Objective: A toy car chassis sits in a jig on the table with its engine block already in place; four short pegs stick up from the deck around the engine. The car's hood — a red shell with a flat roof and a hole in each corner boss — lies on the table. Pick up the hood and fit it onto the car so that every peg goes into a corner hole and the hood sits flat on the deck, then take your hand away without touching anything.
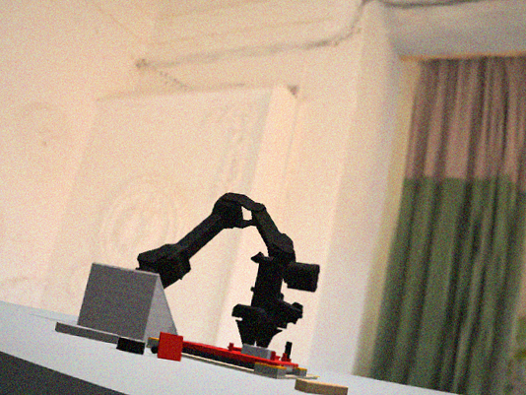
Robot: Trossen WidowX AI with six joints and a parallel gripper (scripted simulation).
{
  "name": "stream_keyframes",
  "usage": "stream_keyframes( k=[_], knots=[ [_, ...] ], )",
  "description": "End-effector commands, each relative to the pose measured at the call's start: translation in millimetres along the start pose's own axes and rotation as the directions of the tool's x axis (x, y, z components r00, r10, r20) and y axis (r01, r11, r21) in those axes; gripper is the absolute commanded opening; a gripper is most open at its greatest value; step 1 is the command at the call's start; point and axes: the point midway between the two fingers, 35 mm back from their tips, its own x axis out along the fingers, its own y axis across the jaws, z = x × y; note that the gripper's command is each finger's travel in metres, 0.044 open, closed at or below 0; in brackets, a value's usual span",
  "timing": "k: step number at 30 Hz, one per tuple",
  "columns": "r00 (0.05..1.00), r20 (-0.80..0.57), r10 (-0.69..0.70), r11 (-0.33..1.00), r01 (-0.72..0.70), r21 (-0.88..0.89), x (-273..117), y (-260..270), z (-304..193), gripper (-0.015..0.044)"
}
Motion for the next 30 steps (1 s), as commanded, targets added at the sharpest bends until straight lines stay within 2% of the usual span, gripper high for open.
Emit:
stream_keyframes(
  k=[1,2,30],
  knots=[
    [1.000,0.005,0.000,1.000,0.000,-0.007,-6.0,0.7,0.9,0.0012],
    [1.000,0.005,0.000,1.000,0.000,-0.007,-8.0,0.6,0.9,0.0000],
    [1.000,0.004,-0.004,1.000,0.004,-0.006,-81.1,-0.2,1.3,0.0000]
  ],
)
